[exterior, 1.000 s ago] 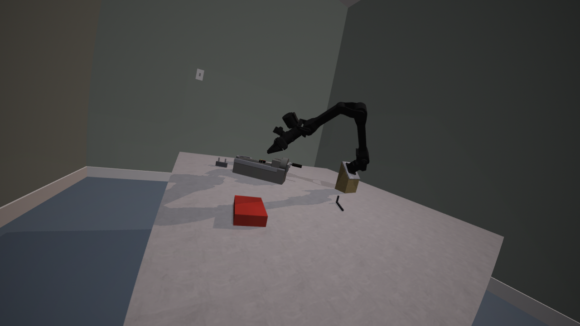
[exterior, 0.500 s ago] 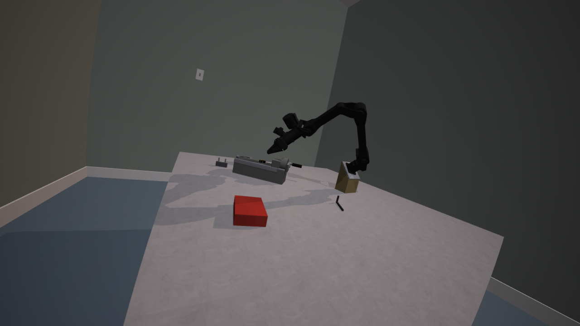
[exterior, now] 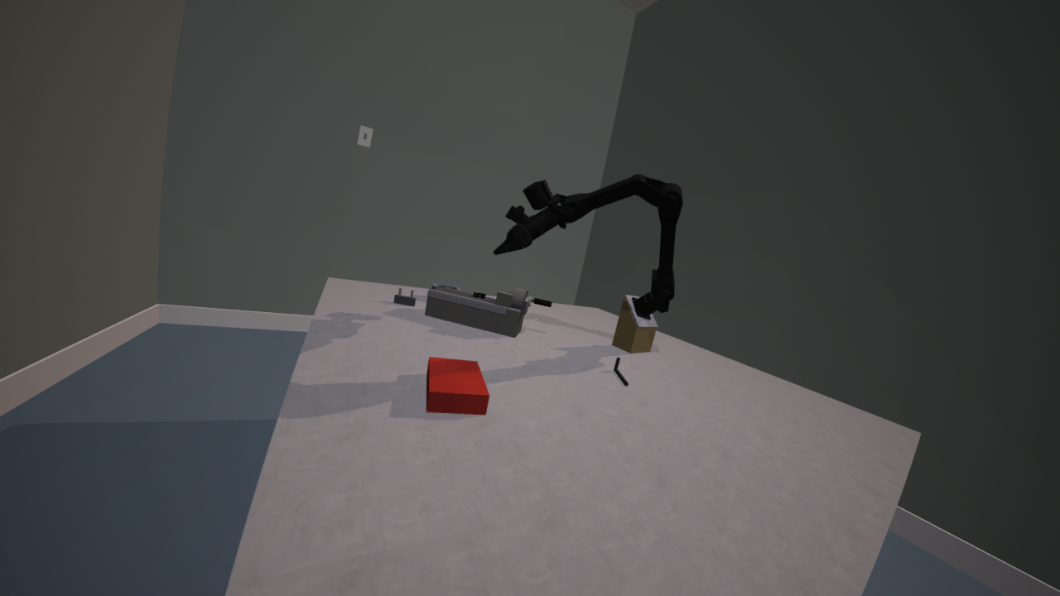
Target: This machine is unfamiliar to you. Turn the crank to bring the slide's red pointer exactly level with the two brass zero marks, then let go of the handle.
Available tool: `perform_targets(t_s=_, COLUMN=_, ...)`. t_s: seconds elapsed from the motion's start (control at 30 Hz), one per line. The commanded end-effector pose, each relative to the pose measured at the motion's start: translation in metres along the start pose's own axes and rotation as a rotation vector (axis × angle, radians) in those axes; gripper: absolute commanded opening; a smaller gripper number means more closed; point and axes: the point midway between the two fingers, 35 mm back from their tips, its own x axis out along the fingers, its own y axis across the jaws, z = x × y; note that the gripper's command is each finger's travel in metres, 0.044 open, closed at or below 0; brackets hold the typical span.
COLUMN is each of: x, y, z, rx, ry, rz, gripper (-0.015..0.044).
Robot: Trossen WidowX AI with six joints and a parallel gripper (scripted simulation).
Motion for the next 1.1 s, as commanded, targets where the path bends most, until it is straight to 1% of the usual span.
perform_targets(t_s=0.0, x=-0.009, y=0.006, z=-0.011, rx=0.015, ry=0.019, rz=-0.019, gripper=0.0440)
perform_targets(t_s=0.37, x=-0.052, y=0.021, z=-0.048, rx=0.089, ry=0.020, rz=-0.110, gripper=0.0440)
perform_targets(t_s=0.77, x=-0.093, y=0.028, z=-0.100, rx=0.166, ry=0.015, rz=-0.209, gripper=0.0440)
perform_targets(t_s=0.93, x=-0.094, y=0.028, z=-0.104, rx=0.170, ry=0.015, rz=-0.215, gripper=0.0440)
perform_targets(t_s=1.07, x=-0.080, y=0.028, z=-0.116, rx=0.171, ry=0.016, rz=-0.216, gripper=0.0440)
